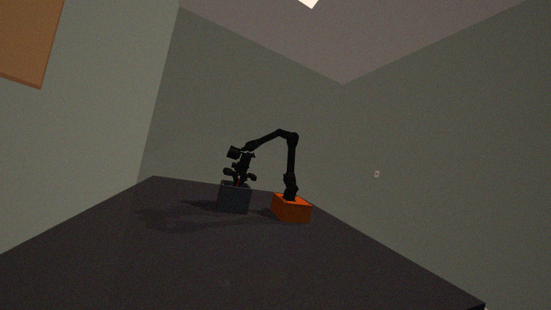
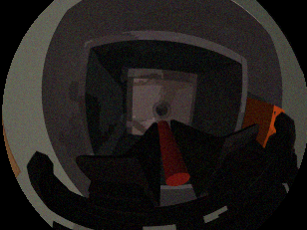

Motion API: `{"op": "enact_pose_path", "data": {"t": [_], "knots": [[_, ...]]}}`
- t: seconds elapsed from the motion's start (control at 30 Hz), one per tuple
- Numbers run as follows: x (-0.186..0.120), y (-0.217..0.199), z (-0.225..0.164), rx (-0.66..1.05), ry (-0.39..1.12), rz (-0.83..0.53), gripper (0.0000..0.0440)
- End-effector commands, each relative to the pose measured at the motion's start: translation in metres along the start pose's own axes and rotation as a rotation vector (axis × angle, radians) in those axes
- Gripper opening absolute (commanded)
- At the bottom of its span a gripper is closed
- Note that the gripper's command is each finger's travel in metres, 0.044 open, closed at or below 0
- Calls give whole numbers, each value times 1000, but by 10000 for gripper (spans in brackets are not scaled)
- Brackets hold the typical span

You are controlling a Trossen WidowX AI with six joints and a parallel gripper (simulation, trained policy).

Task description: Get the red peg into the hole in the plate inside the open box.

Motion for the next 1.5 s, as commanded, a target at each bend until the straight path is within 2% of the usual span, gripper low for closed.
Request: {"op": "enact_pose_path", "data": {"t": [0.0, 0.3, 0.37, 0.5, 0.67, 0.73, 0.93, 1.07, 1.47], "knots": [[10, -2, 1, -13, 12, -15, 4], [28, 1, 5, -48, 11, -31, 6], [31, 1, 6, -55, 12, -38, 26], [38, 2, 6, -70, 16, -53, 94], [37, 4, 3, -73, 69, -62, 109], [34, 7, 6, -70, 97, -59, 125], [23, 14, 13, -54, 184, -31, 117], [14, 19, 18, -45, 230, -7, 132], [-21, 33, 38, -30, 304, 107, 159]]}}
Point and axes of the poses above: the point midway between the two fingers, 35 mm back from their tips, its own x axis out along the fingers, its own y axis across the jaws, z = x × y, the point moved 6 cm from there along -x, back along the fingers, and after that the axes turned 3 degrees about x, right-handed, at the moved point
